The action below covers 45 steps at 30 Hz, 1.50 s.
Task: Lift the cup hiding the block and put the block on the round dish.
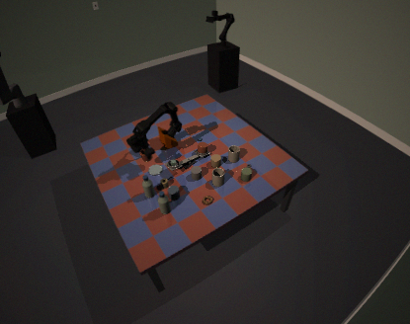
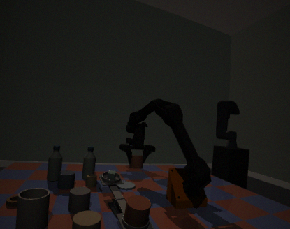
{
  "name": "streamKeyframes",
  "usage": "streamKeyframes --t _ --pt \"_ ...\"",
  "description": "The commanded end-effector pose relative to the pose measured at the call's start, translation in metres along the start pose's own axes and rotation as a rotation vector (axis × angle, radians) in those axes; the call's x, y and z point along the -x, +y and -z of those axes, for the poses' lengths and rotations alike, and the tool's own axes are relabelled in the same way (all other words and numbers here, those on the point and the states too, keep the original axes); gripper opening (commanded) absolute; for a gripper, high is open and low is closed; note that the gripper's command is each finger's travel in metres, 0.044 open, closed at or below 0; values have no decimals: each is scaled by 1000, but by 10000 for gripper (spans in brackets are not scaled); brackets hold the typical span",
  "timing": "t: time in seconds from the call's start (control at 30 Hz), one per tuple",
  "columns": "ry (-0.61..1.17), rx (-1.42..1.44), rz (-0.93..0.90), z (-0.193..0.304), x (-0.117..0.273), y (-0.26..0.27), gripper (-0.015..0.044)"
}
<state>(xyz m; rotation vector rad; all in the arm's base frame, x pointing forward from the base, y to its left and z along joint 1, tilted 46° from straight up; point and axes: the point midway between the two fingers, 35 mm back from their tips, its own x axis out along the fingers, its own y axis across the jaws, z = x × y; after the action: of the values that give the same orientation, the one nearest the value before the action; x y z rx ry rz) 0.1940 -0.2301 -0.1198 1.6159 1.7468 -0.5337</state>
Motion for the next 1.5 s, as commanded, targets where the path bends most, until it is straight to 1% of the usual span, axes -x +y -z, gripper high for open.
streamKeyframes --t 0.0,0.1,0.3,0.57,0.77,1.1,1.13,1.47 --pt "1 10 8 -9 -15 -30 0" --pt "6 15 12 -12 -25 -46 0" --pt "6 15 12 -12 -30 -47 0" --pt "6 16 11 -11 -64 -47 0" --pt "7 16 11 -11 -67 -47 0" --pt "7 16 11 -11 -83 -47 0" --pt "11 19 16 -11 -79 -48 26" --pt "11 19 16 -11 -79 -48 289"
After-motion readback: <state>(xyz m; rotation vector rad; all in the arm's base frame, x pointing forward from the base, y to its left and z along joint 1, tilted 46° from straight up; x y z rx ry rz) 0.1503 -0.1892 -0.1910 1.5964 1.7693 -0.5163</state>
